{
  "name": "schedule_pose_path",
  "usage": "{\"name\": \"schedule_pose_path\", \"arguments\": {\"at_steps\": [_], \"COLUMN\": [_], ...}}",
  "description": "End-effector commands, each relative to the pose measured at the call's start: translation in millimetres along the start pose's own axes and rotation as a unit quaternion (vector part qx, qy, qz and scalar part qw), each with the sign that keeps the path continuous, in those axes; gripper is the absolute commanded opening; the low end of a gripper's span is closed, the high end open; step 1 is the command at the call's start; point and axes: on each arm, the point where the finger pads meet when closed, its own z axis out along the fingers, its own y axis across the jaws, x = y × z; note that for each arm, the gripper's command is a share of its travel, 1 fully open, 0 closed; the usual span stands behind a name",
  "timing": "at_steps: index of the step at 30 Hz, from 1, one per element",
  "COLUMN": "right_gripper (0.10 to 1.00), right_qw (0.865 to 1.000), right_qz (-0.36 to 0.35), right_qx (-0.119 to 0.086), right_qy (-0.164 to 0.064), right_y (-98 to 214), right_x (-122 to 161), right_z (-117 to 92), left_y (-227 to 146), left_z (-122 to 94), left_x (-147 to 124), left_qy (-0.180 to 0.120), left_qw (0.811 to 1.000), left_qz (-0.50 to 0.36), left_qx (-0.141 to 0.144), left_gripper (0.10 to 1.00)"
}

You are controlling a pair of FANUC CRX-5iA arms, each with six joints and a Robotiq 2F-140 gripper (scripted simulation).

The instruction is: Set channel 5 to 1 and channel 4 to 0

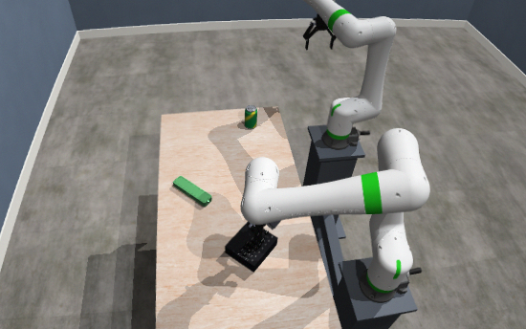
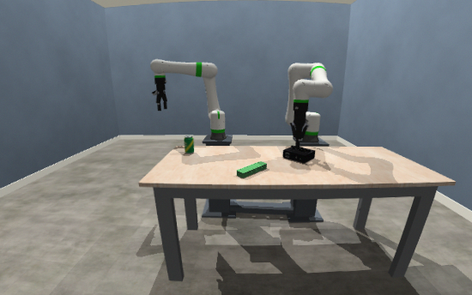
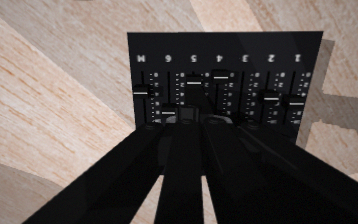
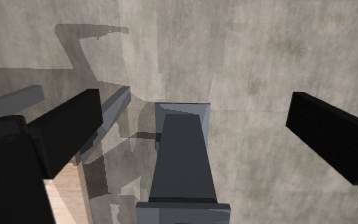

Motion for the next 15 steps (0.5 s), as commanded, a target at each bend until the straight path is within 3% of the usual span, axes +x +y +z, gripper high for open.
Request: {"name": "schedule_pose_path", "arguments": {"at_steps": [1,15], "right_gripper": [1.000,1.000], "right_qw": [1.000,1.000], "right_qz": [0.000,0.000], "right_qx": [0.000,0.000], "right_qy": [0.001,0.001], "right_y": [0.1,0.1], "right_x": [0.2,0.2], "right_z": [-0.8,-0.8], "left_y": [0.1,0.1], "left_z": [-0.8,-0.8], "left_x": [-0.9,-6.4], "left_qy": [-0.001,-0.001], "left_qw": [1.000,1.000], "left_qz": [0.000,0.000], "left_qx": [0.000,0.000], "left_gripper": [0.099,0.099]}}
